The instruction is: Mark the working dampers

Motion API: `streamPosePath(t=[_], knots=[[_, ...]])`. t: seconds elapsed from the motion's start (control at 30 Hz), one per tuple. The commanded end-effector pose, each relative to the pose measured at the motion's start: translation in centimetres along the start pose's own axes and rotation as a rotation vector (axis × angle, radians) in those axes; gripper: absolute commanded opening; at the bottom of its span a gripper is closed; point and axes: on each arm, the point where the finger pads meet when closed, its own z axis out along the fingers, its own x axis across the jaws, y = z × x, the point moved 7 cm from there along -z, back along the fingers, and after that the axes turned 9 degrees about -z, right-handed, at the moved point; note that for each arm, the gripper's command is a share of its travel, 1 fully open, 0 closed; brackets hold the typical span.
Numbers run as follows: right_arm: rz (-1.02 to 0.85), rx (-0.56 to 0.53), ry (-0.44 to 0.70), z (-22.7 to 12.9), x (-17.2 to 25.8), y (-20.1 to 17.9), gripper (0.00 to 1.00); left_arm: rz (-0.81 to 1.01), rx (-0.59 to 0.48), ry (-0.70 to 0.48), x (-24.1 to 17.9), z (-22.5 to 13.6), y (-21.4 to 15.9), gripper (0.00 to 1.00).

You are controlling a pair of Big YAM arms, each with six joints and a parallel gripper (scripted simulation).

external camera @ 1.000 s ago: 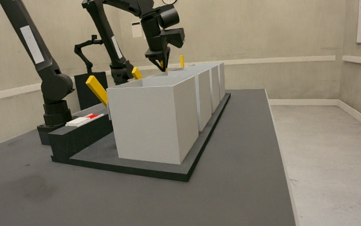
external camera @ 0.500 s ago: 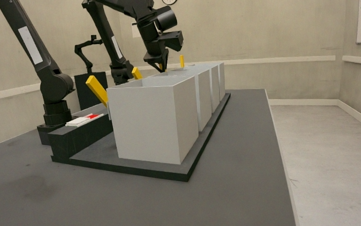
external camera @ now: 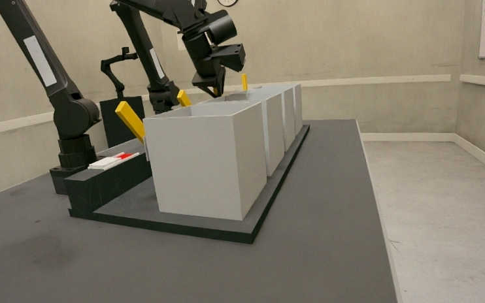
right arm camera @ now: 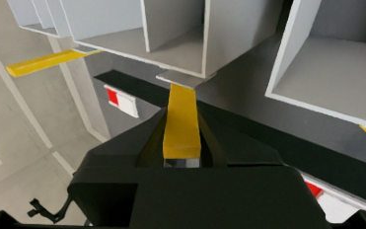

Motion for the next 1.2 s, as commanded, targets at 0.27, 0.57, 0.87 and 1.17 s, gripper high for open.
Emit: streamPosePath(t=[0.27,0.57,0.87,1.17], knots=[[-0.019,-0.024,0.029,-0.25,0.28,0.48,0.17,0.013,-0.053,-0.005,-0.22,-0.01,3.28,1.0],[-0.019,-0.024,0.029,-0.24,0.27,0.48,0.17,0.013,-0.053,-0.005,-0.22,-0.01,3.28,1.0],[-0.019,-0.024,0.029,-0.24,0.27,0.48,0.21,0.013,-0.053,-0.005,-0.22,-0.01,3.28,1.0],[-0.025,-0.029,0.031,-0.47,0.67,0.77,0.32,0.013,-0.053,-0.005,-0.22,-0.01,3.28,1.0]])
